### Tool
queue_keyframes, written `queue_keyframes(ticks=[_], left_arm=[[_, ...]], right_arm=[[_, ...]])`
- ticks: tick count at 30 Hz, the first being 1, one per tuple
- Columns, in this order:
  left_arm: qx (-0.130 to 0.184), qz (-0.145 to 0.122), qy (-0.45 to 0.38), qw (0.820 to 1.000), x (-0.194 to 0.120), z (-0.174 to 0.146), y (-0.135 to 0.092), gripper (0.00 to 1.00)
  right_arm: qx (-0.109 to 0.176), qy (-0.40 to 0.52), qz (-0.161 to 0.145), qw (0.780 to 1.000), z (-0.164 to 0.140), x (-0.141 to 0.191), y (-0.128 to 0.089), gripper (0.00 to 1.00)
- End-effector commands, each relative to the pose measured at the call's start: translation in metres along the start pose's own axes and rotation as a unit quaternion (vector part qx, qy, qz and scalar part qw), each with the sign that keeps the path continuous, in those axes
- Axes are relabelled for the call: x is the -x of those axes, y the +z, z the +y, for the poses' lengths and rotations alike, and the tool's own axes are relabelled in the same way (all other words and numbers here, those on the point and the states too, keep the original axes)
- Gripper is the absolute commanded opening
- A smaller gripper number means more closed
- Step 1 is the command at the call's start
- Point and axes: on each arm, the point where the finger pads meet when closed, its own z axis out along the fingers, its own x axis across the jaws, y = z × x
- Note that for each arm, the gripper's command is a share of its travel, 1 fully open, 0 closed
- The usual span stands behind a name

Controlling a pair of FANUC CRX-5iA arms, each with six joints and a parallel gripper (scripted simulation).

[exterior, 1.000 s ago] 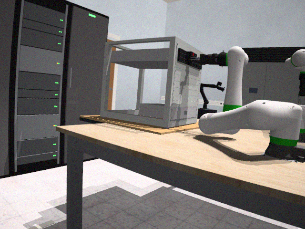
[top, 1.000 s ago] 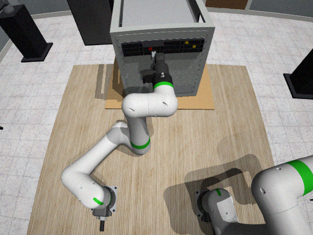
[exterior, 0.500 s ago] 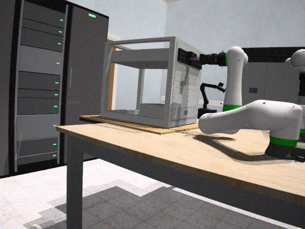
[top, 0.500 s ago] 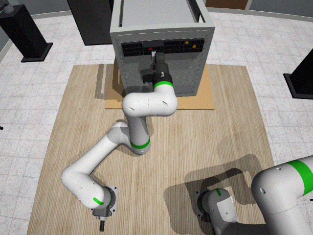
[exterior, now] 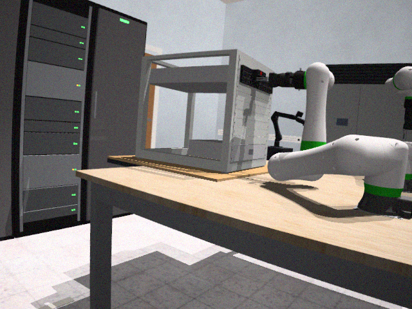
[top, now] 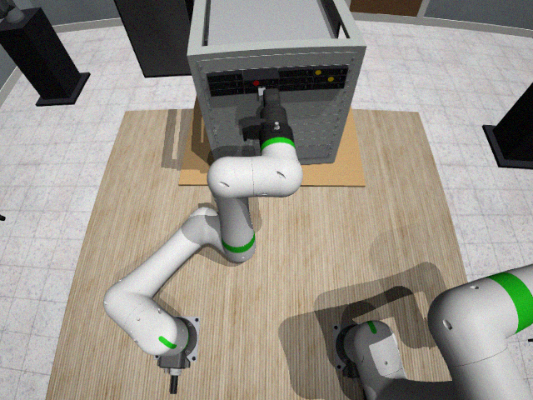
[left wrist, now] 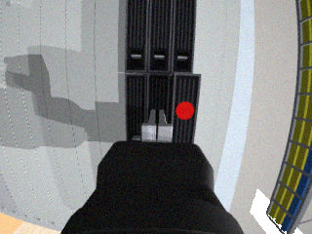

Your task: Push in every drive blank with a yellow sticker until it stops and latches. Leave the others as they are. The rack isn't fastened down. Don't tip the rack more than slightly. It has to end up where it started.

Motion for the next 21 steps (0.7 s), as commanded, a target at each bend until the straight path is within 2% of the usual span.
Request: queue_keyframes(ticks=[1, 21], left_arm=[[0.0, 0.001, -0.001, 1.0, -0.0014, -0.0004, -0.0004, 0.0], [0.0, 0.001, -0.001, 1.0, -0.0014, -0.0004, 0.0026, 0.0]], right_arm=[[0.001, 0.0, 0.0, 1.0, 0.0003, 0.0002, -0.001, 1.0], [0.001, 0.0, 0.0, 1.0, 0.0003, 0.0002, -0.001, 1.0]])
